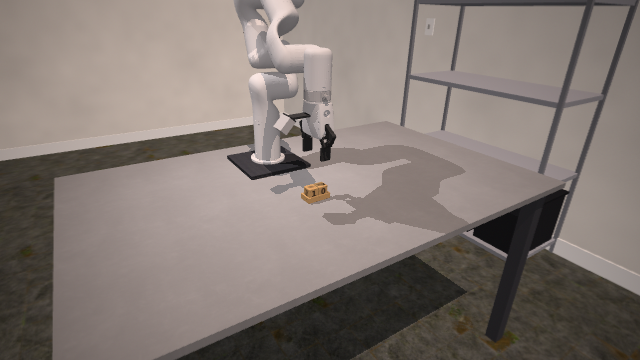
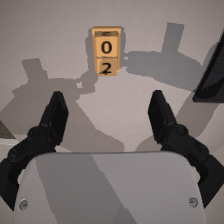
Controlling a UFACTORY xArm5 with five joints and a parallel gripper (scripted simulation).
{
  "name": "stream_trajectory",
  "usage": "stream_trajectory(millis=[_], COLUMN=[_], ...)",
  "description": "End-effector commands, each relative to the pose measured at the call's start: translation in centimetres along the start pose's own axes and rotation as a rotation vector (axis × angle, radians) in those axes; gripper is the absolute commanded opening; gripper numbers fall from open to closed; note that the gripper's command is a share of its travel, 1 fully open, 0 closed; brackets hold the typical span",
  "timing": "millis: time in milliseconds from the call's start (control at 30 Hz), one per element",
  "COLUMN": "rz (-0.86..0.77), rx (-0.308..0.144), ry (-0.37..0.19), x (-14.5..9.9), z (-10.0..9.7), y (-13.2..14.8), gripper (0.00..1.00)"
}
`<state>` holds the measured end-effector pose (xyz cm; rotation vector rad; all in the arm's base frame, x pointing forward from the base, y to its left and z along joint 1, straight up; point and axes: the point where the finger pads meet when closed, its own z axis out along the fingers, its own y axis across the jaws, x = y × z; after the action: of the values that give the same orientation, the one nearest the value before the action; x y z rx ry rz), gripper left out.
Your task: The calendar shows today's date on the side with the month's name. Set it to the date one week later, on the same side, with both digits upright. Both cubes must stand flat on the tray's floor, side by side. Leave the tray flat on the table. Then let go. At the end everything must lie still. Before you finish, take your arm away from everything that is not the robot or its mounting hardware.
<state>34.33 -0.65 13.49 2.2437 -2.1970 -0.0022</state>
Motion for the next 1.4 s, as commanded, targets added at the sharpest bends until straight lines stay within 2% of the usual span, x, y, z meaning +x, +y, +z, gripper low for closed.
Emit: stream_trajectory(millis=[0, 133, 433, 533, 600, 1033, 1100, 1167, 1367], rz=[0.008, 0.07, 0.359, 0.371, 0.495, 0.863, 0.863, 0.976, 1.14], rx=[0.003, 0.003, 0.003, 0.003, 0.003, 0.003, 0.003, 0.003, 0.003], ry=[0.0, 0.0, 0.0, 0.0, -0.001, -0.001, -0.001, -0.001, -0.002], x=[0.0, 0.2, 1.1, 1.1, 1.5, 2.5, 2.5, 2.8, 3.2], z=[-0.1, -0.1, 0.0, 0.0, 0.1, 0.3, 0.3, 0.4, 0.5], y=[-0.1, 0.1, 1.0, 1.0, 1.4, 2.5, 2.5, 2.9, 3.4], gripper=[1.0, 1.0, 1.0, 1.0, 1.0, 1.0, 1.0, 1.0, 1.0])
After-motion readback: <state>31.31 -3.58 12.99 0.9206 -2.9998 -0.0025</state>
